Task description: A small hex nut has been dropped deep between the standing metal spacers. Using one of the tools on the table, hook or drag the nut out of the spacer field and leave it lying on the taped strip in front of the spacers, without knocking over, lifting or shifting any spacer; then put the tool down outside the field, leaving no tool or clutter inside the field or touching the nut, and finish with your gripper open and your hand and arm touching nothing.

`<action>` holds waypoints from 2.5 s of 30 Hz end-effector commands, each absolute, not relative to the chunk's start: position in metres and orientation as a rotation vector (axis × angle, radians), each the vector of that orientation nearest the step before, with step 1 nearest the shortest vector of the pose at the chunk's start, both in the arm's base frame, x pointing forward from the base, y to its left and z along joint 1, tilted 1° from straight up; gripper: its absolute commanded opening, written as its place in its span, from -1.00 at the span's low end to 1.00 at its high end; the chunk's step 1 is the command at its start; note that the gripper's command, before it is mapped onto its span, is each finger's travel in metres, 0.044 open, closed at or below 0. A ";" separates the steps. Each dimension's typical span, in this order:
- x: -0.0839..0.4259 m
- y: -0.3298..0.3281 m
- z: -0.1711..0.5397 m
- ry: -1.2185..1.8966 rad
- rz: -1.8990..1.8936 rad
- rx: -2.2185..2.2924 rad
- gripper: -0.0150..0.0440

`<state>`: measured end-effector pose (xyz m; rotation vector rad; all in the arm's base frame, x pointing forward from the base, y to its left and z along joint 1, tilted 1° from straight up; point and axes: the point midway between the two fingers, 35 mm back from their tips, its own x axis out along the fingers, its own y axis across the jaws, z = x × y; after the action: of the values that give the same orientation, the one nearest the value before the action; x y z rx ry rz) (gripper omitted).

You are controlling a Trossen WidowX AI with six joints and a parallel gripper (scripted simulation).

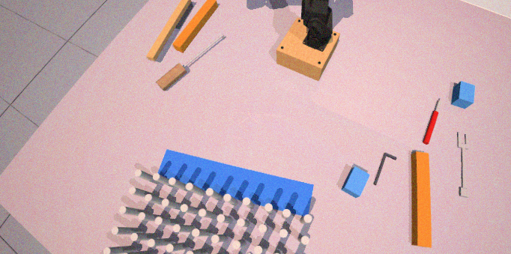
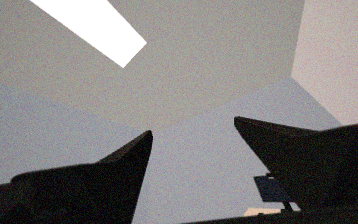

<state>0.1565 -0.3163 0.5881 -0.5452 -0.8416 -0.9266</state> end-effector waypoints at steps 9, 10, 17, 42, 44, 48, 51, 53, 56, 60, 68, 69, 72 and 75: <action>0.287 -0.290 0.476 -0.615 -0.691 -0.171 1.00; 0.299 -0.285 0.464 -0.589 -0.667 -0.143 1.00; 0.369 -0.230 0.379 -0.390 -0.497 0.029 1.00; 0.376 0.048 0.094 0.411 0.060 0.221 1.00; 0.376 0.048 0.094 0.411 0.060 0.221 1.00; 0.376 0.048 0.094 0.411 0.060 0.221 1.00; 0.376 0.048 0.094 0.411 0.060 0.221 1.00; 0.376 0.048 0.094 0.411 0.060 0.221 1.00; 0.376 0.048 0.094 0.411 0.060 0.221 1.00; 0.376 0.048 0.094 0.411 0.060 0.221 1.00; 0.376 0.048 0.094 0.411 0.060 0.221 1.00; 0.376 0.048 0.094 0.411 0.060 0.221 1.00; 0.376 0.048 0.094 0.411 0.060 0.221 1.00; 0.376 0.048 0.094 0.411 0.060 0.221 1.00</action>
<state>0.3756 0.0489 0.0944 0.2177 0.4114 0.0640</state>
